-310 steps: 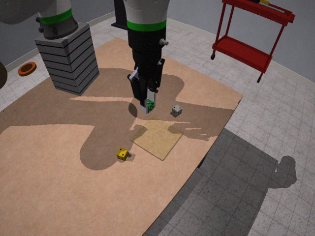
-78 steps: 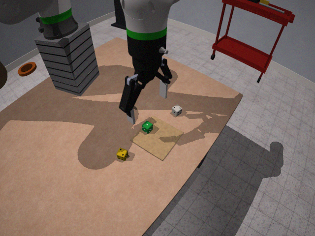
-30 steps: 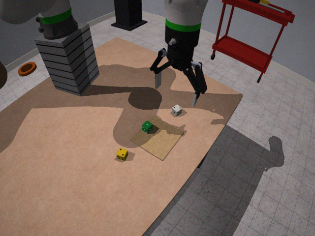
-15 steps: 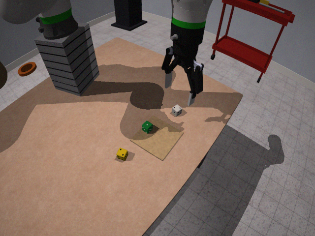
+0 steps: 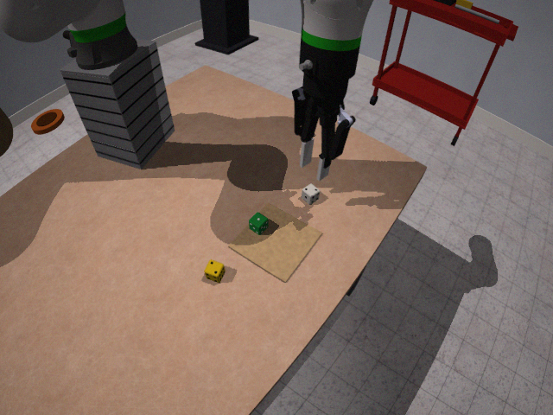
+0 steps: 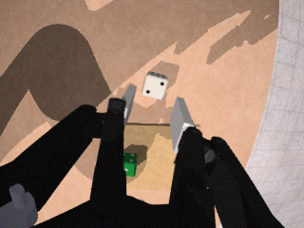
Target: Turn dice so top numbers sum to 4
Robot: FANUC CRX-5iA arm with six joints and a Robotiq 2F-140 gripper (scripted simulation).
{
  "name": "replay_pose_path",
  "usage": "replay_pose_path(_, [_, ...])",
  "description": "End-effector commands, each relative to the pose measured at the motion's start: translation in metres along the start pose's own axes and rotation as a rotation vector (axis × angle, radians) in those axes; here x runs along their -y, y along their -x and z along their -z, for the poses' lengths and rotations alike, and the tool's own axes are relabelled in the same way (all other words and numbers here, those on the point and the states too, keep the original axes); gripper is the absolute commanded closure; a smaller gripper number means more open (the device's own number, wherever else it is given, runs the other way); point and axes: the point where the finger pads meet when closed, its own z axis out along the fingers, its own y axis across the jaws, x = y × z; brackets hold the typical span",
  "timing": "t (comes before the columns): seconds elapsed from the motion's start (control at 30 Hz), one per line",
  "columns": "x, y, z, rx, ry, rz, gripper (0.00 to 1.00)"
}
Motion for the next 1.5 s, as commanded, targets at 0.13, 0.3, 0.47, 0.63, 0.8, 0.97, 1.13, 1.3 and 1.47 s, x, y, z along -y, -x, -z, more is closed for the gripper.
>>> replay_pose_path(0.13, [0.0,0.0,0.0,0.0,0.0,0.0,0.72])
replay_pose_path(0.3, [0.0,0.0,0.0,0.0,0.0,0.0,0.72])
replay_pose_path(0.47, [0.0,0.0,0.0,0.0,0.0,0.0,0.72])
replay_pose_path(0.63, [0.0,0.0,0.0,0.0,0.0,0.0,0.72])
replay_pose_path(0.8, [0.0,0.0,-0.001,0.0,0.0,0.0,0.72])
replay_pose_path(0.97, [0.0,0.0,-0.004,0.001,0.001,0.0,0.72])
replay_pose_path(1.13, [0.0,0.0,-0.01,0.001,0.001,0.0,0.72])
replay_pose_path(1.3, [0.0,0.0,-0.014,0.001,0.001,0.0,0.72])
replay_pose_path(1.47, [0.0,0.0,-0.021,0.001,0.001,0.0,0.72])
